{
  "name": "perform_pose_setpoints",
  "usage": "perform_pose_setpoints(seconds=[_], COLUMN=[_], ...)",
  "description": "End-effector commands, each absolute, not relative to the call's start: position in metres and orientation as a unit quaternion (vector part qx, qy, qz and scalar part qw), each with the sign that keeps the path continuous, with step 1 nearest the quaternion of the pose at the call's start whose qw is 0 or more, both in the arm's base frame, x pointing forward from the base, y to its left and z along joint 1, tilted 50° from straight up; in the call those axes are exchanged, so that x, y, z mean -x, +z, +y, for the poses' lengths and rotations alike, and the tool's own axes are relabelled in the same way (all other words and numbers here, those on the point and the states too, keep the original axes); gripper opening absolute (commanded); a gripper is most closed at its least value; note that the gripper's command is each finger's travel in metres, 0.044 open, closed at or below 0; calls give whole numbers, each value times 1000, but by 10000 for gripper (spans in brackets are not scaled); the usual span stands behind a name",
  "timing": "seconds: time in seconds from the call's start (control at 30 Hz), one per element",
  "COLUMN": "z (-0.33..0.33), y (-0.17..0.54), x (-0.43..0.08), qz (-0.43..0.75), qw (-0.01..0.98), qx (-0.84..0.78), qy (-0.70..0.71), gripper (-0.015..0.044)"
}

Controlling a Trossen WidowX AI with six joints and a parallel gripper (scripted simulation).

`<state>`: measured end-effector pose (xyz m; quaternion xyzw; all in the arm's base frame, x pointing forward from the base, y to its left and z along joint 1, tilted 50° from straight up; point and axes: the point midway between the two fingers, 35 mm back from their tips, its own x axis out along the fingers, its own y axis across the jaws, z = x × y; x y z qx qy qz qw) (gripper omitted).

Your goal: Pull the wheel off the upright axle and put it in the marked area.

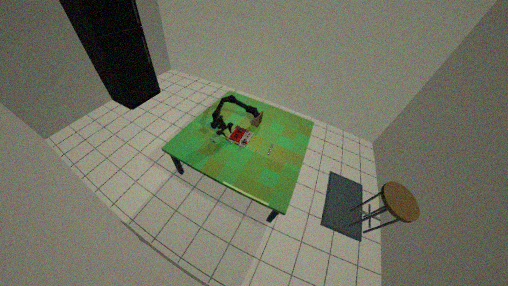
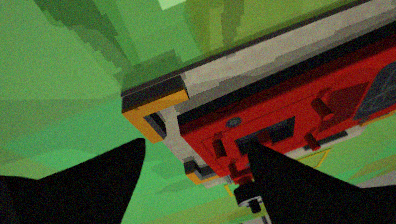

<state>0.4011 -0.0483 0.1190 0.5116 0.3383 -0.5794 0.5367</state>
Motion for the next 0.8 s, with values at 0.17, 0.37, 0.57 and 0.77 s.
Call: perform_pose_setpoints(seconds=[0.17, 0.37, 0.57, 0.77], z=[26, 74, 118, 123], y=[66, 41, 21, 19], x=[-386, -369, -349, -346], qz=[332, 304, 264, 259], qw=[594, 656, 724, 732], qx=[-390, -313, -244, -236], qy=[-619, -616, -589, -584], gripper=[300, 300, 300, 300])
